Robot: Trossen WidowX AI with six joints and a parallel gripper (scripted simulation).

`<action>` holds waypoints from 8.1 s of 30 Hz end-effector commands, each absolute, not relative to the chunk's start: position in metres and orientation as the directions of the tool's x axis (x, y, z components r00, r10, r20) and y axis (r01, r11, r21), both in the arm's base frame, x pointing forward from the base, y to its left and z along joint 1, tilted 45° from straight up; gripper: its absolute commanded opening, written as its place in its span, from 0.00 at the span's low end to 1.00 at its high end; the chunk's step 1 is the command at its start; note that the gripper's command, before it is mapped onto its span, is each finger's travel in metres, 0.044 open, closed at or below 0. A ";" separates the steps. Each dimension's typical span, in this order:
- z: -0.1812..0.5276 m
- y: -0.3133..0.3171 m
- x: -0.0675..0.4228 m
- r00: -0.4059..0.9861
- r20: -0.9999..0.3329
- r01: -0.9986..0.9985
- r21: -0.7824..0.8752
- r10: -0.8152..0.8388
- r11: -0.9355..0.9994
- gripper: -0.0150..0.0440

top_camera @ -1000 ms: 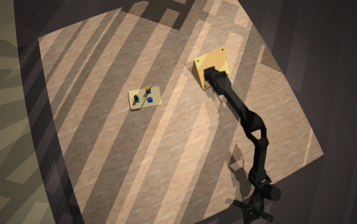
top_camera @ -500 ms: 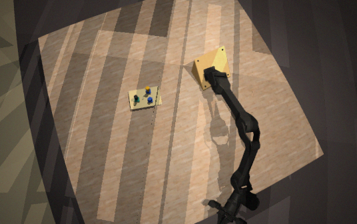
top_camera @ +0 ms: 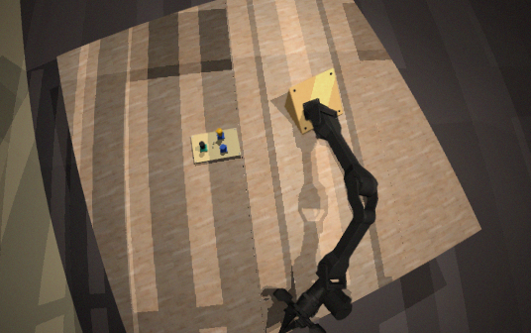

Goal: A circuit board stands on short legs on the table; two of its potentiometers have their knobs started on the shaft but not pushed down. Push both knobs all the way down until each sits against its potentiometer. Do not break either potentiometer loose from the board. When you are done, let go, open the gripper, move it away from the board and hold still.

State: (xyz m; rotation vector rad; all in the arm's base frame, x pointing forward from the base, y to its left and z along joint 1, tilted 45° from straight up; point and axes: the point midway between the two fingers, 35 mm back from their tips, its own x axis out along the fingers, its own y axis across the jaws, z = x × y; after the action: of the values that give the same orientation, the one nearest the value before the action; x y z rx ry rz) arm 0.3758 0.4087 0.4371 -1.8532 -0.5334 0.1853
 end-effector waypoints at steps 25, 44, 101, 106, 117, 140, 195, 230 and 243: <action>0.233 0.247 0.511 0.841 -0.484 -0.265 -0.758 0.242 -0.596 0.25; 0.110 0.108 0.507 0.524 -0.836 -0.648 -0.513 0.160 -0.563 0.25; 0.004 -0.068 0.331 -0.064 -0.714 -0.982 0.171 0.697 0.085 0.25; -0.001 -0.063 0.331 -0.063 -0.714 -0.982 0.171 0.697 0.085 0.25; -0.011 -0.053 0.330 -0.063 -0.713 -0.982 0.171 0.698 0.085 0.25; -0.013 -0.051 0.329 -0.063 -0.713 -0.982 0.171 0.698 0.085 0.25; -0.017 -0.047 0.329 -0.063 -0.713 -0.982 0.171 0.698 0.085 0.25; -0.021 -0.043 0.329 -0.063 -0.713 -0.982 0.171 0.698 0.085 0.25; -0.022 -0.042 0.329 -0.063 -0.713 -0.982 0.170 0.698 0.085 0.25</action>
State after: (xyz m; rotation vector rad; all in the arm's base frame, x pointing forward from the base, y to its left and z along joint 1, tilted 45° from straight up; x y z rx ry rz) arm 0.3275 -0.0488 -0.0177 -0.4696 0.7791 1.4492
